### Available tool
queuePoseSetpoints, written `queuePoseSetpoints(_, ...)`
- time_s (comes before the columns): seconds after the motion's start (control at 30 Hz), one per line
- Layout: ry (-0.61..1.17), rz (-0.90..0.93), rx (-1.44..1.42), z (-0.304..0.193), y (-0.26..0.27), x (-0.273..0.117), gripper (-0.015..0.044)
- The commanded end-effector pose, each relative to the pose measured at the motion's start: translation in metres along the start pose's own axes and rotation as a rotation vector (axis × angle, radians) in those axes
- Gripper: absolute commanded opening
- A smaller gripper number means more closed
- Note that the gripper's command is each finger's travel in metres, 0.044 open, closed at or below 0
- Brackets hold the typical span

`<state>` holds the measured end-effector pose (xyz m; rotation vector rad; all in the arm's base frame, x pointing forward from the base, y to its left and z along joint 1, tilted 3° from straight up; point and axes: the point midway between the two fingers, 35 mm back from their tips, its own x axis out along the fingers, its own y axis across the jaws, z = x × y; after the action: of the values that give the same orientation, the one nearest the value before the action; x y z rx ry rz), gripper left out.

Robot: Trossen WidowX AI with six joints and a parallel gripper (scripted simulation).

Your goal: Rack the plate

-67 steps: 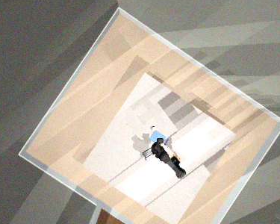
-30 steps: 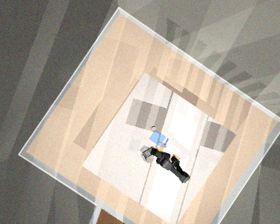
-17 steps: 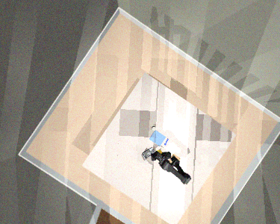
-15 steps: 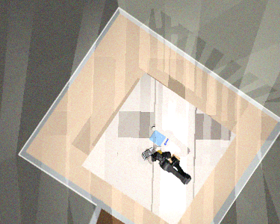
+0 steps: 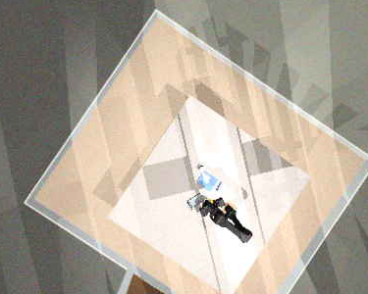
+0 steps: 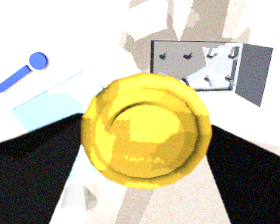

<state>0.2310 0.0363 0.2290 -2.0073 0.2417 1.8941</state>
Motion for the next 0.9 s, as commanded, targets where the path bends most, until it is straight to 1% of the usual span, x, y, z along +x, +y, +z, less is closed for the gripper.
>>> queuePoseSetpoints(0.0, -0.067, -0.026, 0.027, 0.002, 0.001, 0.014, 0.0)
queuePoseSetpoints(0.43, -0.325, -0.216, 0.228, 0.008, -0.001, 0.059, 0.0)
queuePoseSetpoints(0.87, -0.547, -0.446, 0.474, 0.011, -0.002, 0.089, 0.0)
